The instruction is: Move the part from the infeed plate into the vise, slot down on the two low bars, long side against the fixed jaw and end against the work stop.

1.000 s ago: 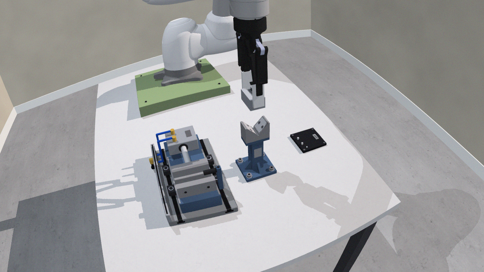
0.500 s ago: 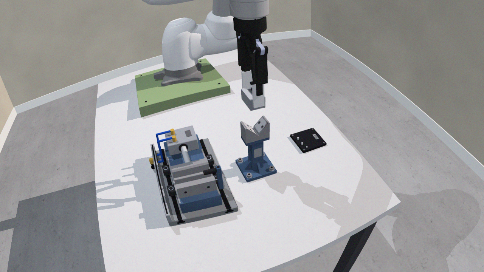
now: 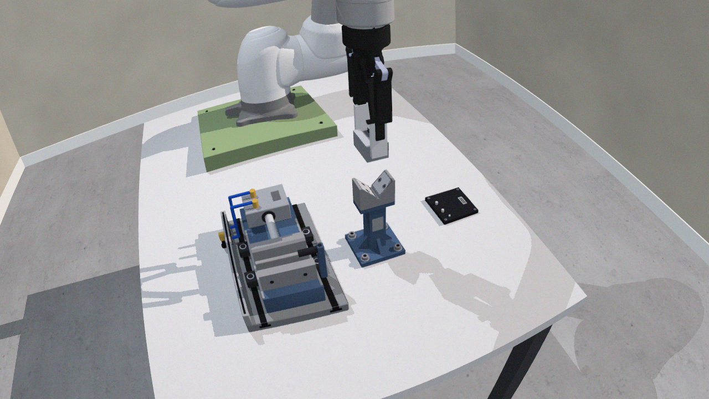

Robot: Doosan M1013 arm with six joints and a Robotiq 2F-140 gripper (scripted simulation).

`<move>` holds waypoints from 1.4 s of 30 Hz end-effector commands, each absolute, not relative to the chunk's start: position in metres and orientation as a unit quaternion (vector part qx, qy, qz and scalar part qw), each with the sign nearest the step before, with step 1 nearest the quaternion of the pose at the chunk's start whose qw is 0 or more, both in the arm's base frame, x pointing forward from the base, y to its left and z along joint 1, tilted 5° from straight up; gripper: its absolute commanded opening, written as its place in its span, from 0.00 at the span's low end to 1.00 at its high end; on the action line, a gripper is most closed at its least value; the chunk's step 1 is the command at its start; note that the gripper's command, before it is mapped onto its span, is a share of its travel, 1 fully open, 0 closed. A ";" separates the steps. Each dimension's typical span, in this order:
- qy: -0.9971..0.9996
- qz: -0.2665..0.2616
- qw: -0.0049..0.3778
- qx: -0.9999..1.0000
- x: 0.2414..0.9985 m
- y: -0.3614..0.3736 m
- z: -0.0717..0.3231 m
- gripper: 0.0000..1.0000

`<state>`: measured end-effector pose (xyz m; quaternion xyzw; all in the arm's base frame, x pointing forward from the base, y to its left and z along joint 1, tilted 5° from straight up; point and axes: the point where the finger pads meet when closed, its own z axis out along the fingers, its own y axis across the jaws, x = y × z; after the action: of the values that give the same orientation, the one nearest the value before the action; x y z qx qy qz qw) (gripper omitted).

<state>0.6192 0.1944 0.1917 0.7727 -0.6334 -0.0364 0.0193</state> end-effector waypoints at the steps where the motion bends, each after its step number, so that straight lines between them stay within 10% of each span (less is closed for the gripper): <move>1: -0.633 -0.036 0.019 0.773 0.619 0.194 0.192 0.00; 42: -0.633 -0.016 0.037 0.773 0.619 0.196 0.192 0.00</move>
<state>0.6189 0.1956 0.1917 0.7732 -0.6329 -0.0209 0.0328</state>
